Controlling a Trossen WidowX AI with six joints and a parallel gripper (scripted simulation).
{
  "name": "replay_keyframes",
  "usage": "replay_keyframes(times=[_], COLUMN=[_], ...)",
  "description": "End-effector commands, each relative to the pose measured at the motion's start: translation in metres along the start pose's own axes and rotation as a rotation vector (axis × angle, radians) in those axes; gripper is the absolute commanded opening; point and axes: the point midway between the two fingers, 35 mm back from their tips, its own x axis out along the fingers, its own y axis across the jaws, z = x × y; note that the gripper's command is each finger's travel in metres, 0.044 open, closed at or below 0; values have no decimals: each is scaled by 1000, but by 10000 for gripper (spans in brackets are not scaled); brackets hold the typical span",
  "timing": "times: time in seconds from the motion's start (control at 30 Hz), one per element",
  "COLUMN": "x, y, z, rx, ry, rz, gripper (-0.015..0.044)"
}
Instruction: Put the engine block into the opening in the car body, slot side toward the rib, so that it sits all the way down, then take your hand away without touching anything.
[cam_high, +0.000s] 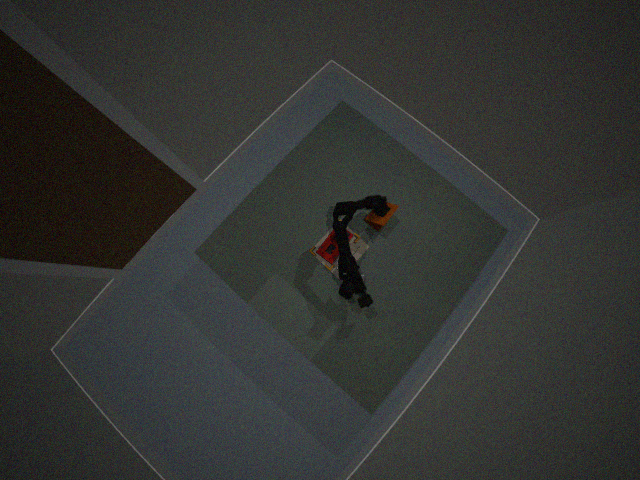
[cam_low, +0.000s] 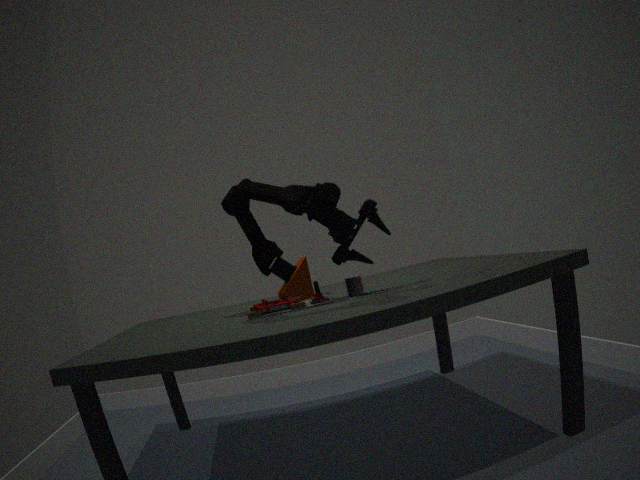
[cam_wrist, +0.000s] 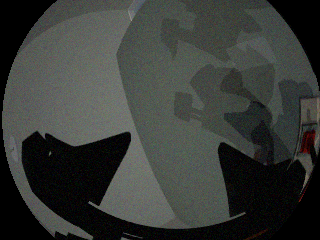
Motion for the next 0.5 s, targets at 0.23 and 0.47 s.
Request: replay_keyframes(times=[0.23,0.47], x=[-12,-29], y=[-16,-28], z=[-24,-36], rx=[206,316], ry=[-18,-97], rz=[-282,-468], gripper=[440,440])
